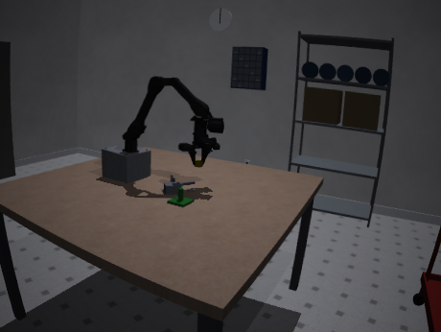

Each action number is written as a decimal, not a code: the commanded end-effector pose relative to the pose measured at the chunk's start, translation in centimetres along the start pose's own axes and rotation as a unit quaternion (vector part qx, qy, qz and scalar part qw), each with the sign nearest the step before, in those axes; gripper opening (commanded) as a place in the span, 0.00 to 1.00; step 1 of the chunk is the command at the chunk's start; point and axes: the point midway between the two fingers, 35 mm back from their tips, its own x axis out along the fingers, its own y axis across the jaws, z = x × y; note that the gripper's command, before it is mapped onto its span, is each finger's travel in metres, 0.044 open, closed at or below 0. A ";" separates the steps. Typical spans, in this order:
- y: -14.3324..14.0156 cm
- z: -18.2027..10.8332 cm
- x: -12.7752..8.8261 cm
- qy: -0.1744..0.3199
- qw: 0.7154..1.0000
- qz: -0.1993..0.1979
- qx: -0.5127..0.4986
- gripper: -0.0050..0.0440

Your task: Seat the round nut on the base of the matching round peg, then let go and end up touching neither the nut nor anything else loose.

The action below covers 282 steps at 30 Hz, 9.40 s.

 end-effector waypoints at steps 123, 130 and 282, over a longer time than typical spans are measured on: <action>-15.7 15.9 3.5 -0.007 0.960 0.003 -0.281 0.10; -15.7 15.9 3.5 -0.007 0.960 0.003 -0.281 0.10; -15.6 16.0 8.8 -0.007 0.959 0.004 -0.283 0.59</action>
